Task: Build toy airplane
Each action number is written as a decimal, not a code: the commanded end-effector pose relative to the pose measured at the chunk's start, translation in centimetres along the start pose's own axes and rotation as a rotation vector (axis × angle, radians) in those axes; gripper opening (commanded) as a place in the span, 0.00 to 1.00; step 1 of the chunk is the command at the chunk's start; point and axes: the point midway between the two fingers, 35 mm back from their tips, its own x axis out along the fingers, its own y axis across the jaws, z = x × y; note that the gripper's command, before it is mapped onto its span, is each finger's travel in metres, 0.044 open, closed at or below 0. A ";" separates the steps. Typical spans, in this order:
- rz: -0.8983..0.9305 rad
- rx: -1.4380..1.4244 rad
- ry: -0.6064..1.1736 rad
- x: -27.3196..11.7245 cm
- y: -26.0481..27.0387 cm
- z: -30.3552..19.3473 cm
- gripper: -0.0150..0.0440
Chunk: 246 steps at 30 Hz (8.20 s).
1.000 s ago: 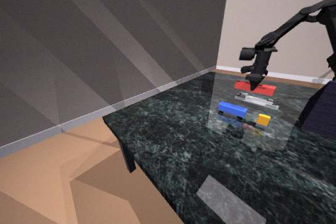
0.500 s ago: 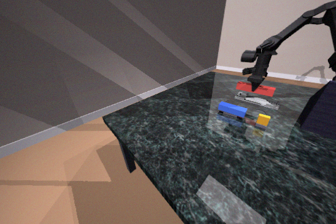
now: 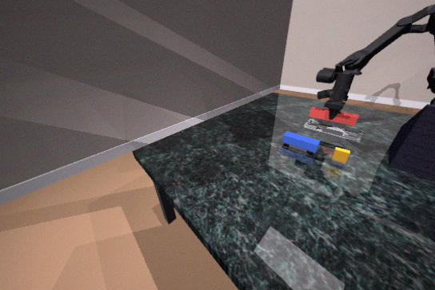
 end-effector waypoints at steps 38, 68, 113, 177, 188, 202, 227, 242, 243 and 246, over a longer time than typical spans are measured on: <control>-0.025 -0.023 0.001 2.2 -2.7 -1.0 0.58; -0.032 -0.017 0.000 4.7 -3.0 -1.0 0.44; -0.022 -0.030 0.000 -5.5 -1.9 -0.4 1.00; -0.013 -0.027 -0.004 4.8 22.9 6.2 1.00; -0.014 -0.027 -0.004 5.7 22.9 6.2 0.82; -0.014 -0.027 -0.004 5.6 22.9 6.2 0.40; -0.006 -0.028 -0.005 -1.8 23.3 6.7 0.25; -0.008 -0.027 -0.004 -6.6 23.2 6.2 0.25; -0.008 -0.027 -0.004 -6.9 23.2 6.2 0.25; -0.008 -0.027 -0.004 -7.1 23.2 6.2 0.25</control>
